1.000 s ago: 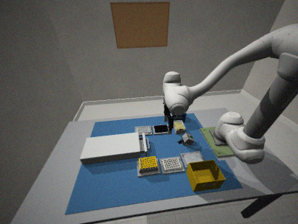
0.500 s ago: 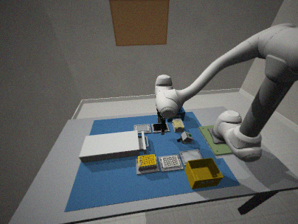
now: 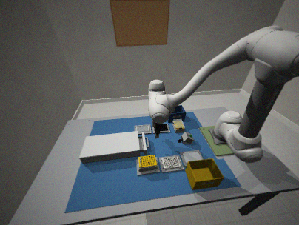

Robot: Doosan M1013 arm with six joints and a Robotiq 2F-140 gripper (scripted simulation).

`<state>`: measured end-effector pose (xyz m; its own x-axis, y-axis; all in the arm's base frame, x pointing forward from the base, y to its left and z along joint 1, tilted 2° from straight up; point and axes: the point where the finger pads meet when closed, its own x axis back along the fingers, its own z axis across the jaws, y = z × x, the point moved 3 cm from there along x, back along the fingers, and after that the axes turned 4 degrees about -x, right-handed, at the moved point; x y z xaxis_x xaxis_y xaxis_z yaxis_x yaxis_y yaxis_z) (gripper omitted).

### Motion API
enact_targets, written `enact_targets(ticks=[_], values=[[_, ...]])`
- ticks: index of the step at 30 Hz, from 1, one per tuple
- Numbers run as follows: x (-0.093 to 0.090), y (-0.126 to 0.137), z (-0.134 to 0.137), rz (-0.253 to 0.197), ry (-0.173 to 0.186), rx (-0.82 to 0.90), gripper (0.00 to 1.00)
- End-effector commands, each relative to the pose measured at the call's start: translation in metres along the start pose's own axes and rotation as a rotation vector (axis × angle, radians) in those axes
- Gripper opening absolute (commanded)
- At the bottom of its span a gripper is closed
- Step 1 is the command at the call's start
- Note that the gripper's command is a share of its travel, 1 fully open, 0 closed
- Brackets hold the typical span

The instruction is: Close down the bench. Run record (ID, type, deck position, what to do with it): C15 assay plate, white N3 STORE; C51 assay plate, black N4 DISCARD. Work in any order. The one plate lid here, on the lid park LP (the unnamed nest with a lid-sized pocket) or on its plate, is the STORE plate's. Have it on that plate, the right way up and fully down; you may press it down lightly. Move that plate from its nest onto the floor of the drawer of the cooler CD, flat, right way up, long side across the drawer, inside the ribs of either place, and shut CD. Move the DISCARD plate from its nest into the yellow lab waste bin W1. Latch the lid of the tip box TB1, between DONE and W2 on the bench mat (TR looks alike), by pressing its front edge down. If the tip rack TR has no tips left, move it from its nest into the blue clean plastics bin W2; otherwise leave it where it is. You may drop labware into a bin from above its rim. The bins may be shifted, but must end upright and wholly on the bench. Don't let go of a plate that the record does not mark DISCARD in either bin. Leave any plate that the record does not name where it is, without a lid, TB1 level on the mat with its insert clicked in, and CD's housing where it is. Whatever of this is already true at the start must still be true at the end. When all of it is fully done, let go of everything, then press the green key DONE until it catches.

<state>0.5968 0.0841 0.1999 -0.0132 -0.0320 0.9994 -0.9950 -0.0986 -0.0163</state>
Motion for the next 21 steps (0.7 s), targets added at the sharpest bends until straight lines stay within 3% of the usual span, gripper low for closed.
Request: enact_targets(ticks=[1,21], values=[[-0.007,-0.012,0.0,0.0,0.0,0.0,0.87],[-0.038,-0.064,-0.002,0.0,0.0,0.0,0.87]])
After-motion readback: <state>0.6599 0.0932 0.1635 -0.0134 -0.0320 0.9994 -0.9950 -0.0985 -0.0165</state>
